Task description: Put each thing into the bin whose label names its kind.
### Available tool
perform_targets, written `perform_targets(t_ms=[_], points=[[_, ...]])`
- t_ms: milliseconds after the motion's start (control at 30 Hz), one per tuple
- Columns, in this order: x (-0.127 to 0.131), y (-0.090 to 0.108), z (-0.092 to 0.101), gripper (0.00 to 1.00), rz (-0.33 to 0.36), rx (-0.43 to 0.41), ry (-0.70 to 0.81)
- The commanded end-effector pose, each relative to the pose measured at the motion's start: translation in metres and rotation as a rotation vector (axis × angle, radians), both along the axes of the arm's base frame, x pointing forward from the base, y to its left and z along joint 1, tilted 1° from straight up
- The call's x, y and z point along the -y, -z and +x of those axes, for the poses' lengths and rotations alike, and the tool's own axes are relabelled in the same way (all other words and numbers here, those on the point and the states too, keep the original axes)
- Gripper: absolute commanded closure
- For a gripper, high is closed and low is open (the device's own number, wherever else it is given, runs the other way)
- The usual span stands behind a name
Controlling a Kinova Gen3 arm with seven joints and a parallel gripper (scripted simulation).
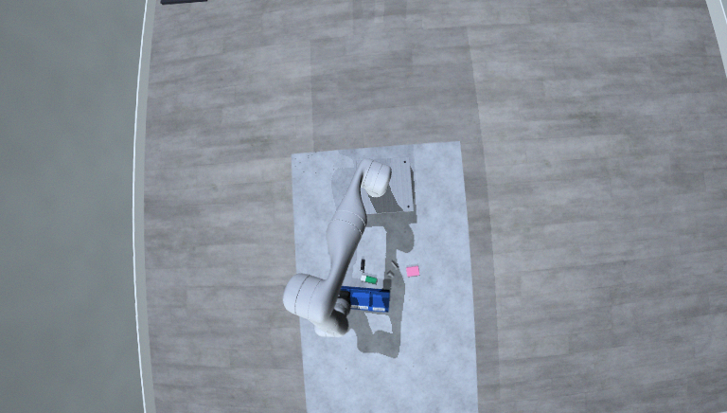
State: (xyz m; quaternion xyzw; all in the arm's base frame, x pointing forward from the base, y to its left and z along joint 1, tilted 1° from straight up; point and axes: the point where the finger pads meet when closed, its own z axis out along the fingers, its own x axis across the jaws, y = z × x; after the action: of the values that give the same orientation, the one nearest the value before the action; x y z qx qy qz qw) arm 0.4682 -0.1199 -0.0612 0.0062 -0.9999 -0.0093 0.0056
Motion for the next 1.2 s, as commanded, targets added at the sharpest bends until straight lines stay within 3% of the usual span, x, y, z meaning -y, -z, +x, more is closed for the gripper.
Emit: perform_targets(t_ms=[0, 200, 233, 800, 1167], points=[[0.001, 0.0, 0.0, 0.69, -0.001, 0.0, -0.001], [0.001, 0.0, 0.0, 0.69, -0.001, 0.0, -0.001], [0.001, 0.0, 0.0, 0.4, -0.001, 0.0, -0.001], [0.001, 0.0, 0.0, 0.4, -0.001, 0.0, -0.001], [0.001, -0.014, -0.001, 0.4, 0.001, -0.003, -0.005]])
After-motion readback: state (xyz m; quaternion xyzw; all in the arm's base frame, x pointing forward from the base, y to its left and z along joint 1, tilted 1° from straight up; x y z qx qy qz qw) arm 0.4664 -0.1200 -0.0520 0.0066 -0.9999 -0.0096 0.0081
